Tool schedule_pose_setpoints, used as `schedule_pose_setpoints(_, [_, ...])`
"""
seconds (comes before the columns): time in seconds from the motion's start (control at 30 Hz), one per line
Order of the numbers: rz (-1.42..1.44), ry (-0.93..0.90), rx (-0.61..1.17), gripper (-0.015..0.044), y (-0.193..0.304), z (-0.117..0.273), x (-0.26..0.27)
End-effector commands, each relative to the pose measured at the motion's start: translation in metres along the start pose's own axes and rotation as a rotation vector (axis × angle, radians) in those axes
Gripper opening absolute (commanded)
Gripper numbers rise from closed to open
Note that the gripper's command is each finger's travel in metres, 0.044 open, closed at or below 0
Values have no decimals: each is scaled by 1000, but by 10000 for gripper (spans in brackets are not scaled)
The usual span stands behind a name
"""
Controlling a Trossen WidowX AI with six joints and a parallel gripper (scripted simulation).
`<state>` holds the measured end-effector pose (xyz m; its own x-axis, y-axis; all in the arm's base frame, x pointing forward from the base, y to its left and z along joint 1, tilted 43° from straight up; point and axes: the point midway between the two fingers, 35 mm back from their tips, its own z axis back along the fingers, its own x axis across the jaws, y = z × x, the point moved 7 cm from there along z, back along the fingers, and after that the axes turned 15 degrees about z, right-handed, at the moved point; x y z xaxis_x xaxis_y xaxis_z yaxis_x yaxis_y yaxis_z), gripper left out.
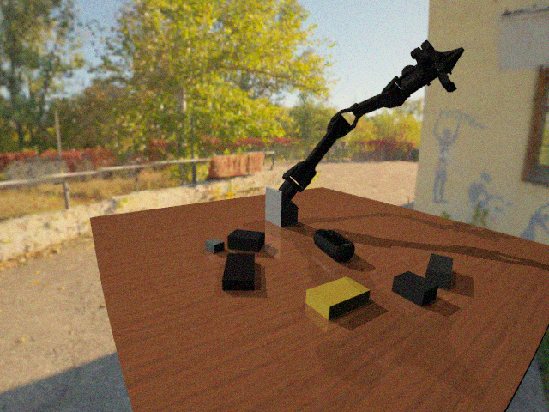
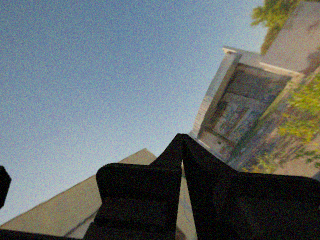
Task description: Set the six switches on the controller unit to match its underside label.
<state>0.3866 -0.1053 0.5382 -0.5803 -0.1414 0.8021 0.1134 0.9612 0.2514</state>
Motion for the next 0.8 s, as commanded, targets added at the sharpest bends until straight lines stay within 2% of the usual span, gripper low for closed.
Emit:
schedule_pose_setpoints(0.0, [171,199,-10,0,-24,-2,-59])
schedule_pose_setpoints(0.4, [506,636,76,0,-80,25,-173])
schedule_pose_setpoints(0.63, [712,959,249,0,-125,70,-248])
schedule_pose_setpoints(0.77, [795,1130,418,0,-146,106,-287])
